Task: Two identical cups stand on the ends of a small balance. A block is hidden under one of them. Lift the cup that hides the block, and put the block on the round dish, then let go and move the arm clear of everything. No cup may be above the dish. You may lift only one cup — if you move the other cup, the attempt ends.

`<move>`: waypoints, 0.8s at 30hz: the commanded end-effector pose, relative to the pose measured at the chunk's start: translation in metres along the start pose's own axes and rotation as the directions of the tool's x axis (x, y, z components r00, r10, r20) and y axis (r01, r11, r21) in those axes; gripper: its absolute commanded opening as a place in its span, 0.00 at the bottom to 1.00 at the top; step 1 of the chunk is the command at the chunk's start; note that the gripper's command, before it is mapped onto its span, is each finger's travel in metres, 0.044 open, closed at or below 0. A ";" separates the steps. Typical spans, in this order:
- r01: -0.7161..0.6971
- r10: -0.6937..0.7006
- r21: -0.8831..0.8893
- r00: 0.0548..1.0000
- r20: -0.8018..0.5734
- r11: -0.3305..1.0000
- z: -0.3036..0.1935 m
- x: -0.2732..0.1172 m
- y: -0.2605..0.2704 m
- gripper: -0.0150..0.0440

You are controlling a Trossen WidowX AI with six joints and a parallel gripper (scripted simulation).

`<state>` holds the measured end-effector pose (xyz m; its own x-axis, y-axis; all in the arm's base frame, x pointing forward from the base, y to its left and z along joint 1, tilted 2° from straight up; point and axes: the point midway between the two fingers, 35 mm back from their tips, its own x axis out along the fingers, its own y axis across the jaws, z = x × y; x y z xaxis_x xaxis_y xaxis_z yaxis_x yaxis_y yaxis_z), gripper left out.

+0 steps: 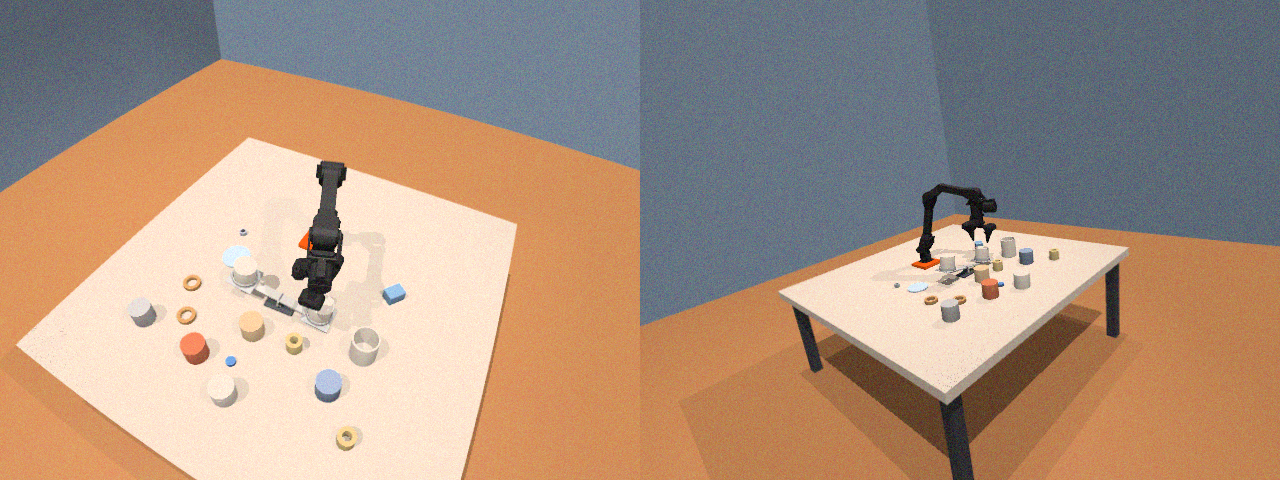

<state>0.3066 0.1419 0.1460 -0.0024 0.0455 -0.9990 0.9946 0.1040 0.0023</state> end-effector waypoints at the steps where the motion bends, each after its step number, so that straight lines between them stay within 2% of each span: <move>1: 0.003 -0.003 0.022 1.000 0.009 1.000 -0.001 0.001 0.001 1.00; 24: 0.003 -0.003 0.022 1.000 0.009 1.000 -0.001 0.038 0.003 1.00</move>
<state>0.3098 0.1456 0.1155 -0.0005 0.0442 -0.9990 0.9962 0.0873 0.0034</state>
